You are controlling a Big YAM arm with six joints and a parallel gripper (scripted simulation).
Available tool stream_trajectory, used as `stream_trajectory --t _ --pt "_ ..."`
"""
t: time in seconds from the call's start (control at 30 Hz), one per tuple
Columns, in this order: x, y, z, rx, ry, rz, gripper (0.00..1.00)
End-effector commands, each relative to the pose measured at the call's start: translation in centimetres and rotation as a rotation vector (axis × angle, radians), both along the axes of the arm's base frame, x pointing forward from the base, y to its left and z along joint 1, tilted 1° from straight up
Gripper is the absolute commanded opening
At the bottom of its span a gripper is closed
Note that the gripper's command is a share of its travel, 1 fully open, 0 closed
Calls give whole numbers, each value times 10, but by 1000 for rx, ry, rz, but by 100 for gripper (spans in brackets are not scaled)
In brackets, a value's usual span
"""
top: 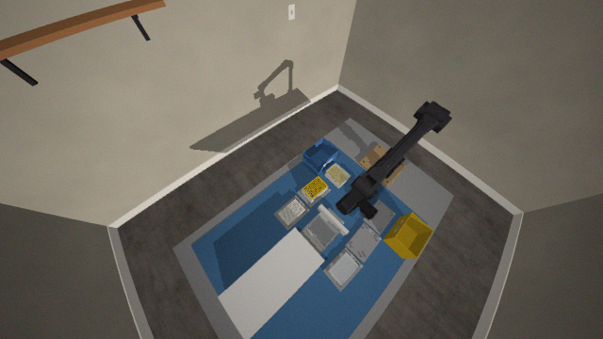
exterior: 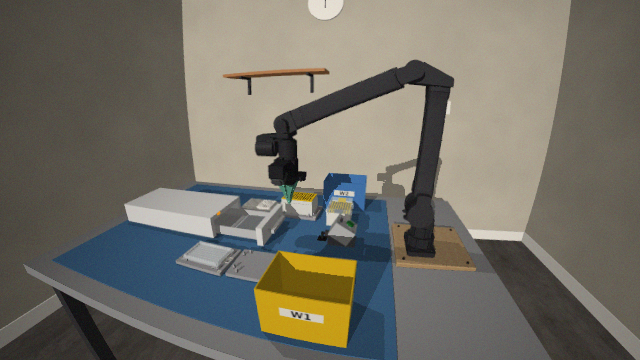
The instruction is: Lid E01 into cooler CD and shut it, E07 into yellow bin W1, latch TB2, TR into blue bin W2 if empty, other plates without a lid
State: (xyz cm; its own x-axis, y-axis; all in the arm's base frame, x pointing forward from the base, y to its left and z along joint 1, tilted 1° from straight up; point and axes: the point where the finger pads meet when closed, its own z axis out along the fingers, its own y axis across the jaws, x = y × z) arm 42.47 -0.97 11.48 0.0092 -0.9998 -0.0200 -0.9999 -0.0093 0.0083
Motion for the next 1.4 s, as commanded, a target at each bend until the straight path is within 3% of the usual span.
stream_trajectory --t 0.0,0.27,0.3,0.33,0.67,0.73,0.77,0.87,1.2,1.3,1.33,1.37 --pt "13 -1 16 -1 -46 4 0" --pt "13 -1 16 -1 -46 4 0" --pt "5 -2 0 -1 -18 11 0" --pt "5 -2 -4 -1 -11 11 0" --pt "5 -1 -18 -1 -11 13 0" --pt "5 -1 -18 -1 -11 13 0" --pt "19 -1 2 -3 -67 14 0" --pt "5 -1 -23 -1 -11 14 0" --pt "4 1 -37 -1 -11 16 0" --pt "4 1 -37 -1 -12 17 0" --pt "21 0 -19 -3 -66 17 0" --pt "15 1 -29 -2 -42 17 0"
